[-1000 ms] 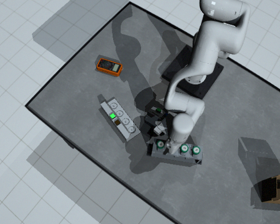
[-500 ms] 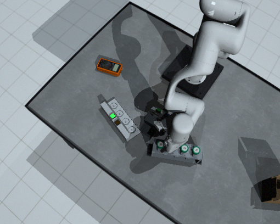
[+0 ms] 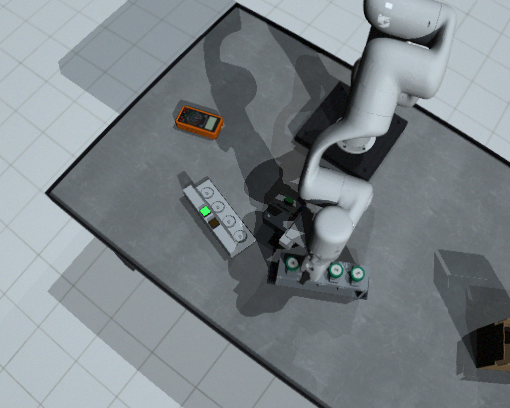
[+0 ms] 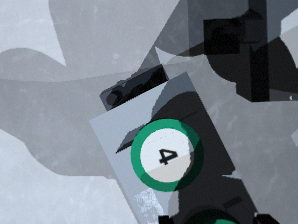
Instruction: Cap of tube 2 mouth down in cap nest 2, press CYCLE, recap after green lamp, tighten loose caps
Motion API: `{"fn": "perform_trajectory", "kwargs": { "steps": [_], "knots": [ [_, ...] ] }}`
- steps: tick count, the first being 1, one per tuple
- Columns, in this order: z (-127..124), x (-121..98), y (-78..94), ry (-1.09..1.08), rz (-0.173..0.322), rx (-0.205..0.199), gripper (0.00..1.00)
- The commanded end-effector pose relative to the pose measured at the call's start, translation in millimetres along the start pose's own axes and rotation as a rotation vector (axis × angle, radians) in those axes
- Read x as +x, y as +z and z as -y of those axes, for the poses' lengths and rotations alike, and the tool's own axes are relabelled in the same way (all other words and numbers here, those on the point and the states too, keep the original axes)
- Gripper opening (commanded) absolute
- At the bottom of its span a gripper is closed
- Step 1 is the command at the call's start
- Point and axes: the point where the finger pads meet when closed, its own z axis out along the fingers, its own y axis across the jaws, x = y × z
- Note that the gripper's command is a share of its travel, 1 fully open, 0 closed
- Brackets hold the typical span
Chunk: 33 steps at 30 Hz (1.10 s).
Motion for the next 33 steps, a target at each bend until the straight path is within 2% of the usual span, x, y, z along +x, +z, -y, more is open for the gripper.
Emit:
{"fn": "perform_trajectory", "kwargs": {
  "steps": [1,3,16,18,20,22,29,30,33],
  "knots": [
    [1.8,-0.5,-1.8,-0.185,0.001,0.006,0.46],
    [1.8,-0.5,-1.8,-0.364,0.001,0.006,0.46],
    [1.8,-0.5,-1.9,-0.957,-0.001,0.006,0.46],
    [1.8,-0.5,-1.9,-0.957,-0.001,0.006,0.46],
    [1.8,-0.5,-1.9,-1.137,-0.002,0.006,0.46],
    [1.8,-0.5,-1.9,-1.199,-0.002,0.006,0.46],
    [1.8,-0.5,-1.9,-1.199,-0.002,0.006,0.46],
    [1.8,-0.6,-1.9,-1.199,-0.002,0.006,0.0],
    [1.8,-0.5,-1.9,-1.199,-0.002,0.006,0.0]
  ]
}}
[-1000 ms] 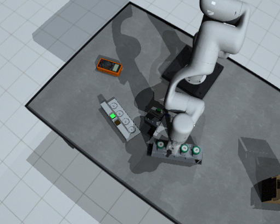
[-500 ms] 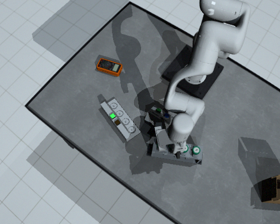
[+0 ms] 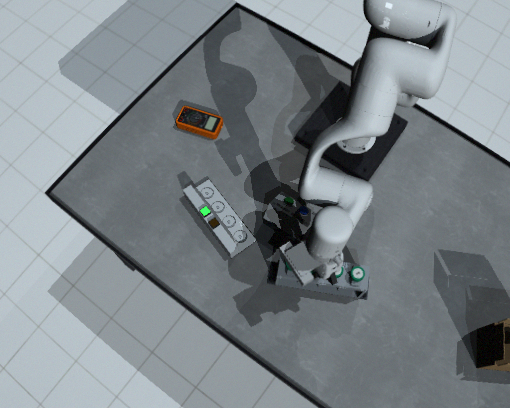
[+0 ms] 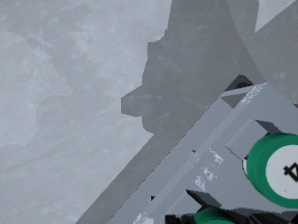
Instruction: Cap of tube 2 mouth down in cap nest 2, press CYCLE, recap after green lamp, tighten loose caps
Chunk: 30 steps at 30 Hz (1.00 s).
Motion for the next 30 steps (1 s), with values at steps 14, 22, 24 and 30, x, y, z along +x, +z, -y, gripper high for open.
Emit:
{"fn": "perform_trajectory", "kwargs": {
  "steps": [14,22,24,30],
  "knots": [
    [1.2,1.6,-1.7,0.148,-0.005,0.004,0.0],
    [1.2,1.6,-1.5,0.448,-0.004,0.005,0.0],
    [1.2,1.5,-1.4,0.548,-0.004,0.005,0.0],
    [1.2,1.5,-1.2,0.841,-0.003,0.006,0.0]
  ]
}}
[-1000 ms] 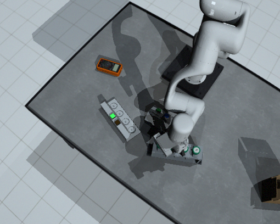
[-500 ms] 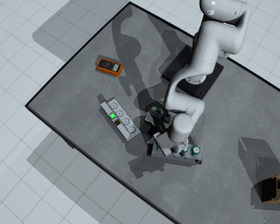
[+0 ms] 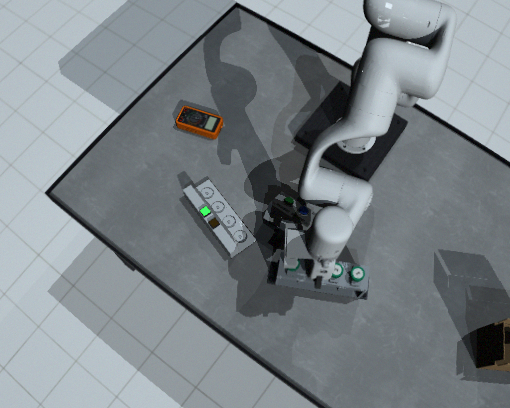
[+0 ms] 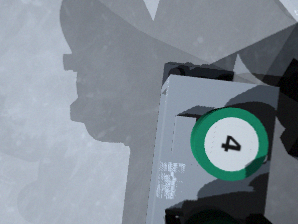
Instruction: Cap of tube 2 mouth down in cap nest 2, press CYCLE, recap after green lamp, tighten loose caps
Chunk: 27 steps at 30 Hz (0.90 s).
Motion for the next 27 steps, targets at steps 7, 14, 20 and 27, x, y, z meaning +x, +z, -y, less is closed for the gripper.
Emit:
{"fn": "perform_trajectory", "kwargs": {
  "steps": [7,14,20,27],
  "knots": [
    [1.9,0.6,-1.4,0.489,0.0,0.007,0.0],
    [1.9,0.5,-1.2,0.837,0.001,0.007,0.0],
    [1.9,0.5,-1.1,0.878,0.001,0.007,0.0],
    [1.9,0.5,-1.1,0.878,0.001,0.007,0.46]
  ]
}}
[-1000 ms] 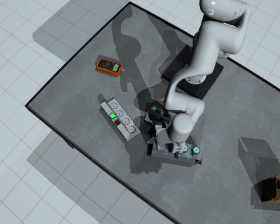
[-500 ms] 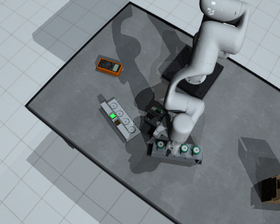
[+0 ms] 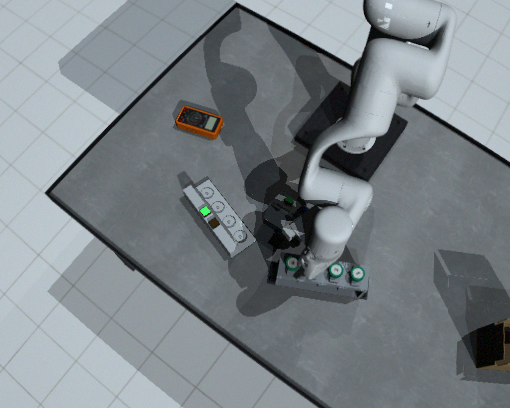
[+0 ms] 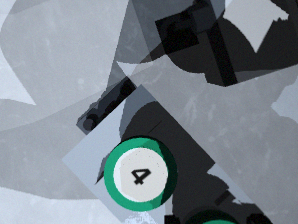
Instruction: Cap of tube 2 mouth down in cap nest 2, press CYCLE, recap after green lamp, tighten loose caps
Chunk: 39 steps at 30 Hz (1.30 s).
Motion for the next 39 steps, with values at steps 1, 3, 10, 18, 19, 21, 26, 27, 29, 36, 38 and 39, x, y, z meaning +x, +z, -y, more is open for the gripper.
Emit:
{"fn": "perform_trajectory", "kwargs": {
  "steps": [1,3,10,18,19,21,26,27,29,36,38,39],
  "knots": [
    [1.7,-1.1,-1.9,0.002,0.003,0.005,0.46],
    [1.6,-1.1,-1.9,0.002,0.003,0.005,0.46],
    [1.6,-1.1,-7.9,0.002,0.003,0.005,0.46],
    [1.6,-1.1,-25.9,0.002,0.003,0.005,0.46],
    [1.6,-1.1,-28.9,0.002,0.003,0.005,0.46],
    [1.6,-1.1,-34.9,0.002,0.004,0.005,0.46],
    [1.5,-1.1,-48.0,0.002,0.004,0.005,0.46],
    [1.5,-1.1,-48.0,0.002,0.004,0.005,0.46],
    [1.5,-1.1,-48.0,0.002,0.004,0.005,0.46],
    [27.3,27.0,-48.0,-0.357,0.002,0.006,0.46],
    [33.2,33.5,-48.1,-0.444,0.002,0.006,0.46],
    [35.1,35.5,-48.1,-0.489,0.002,0.007,0.46]
  ]
}}
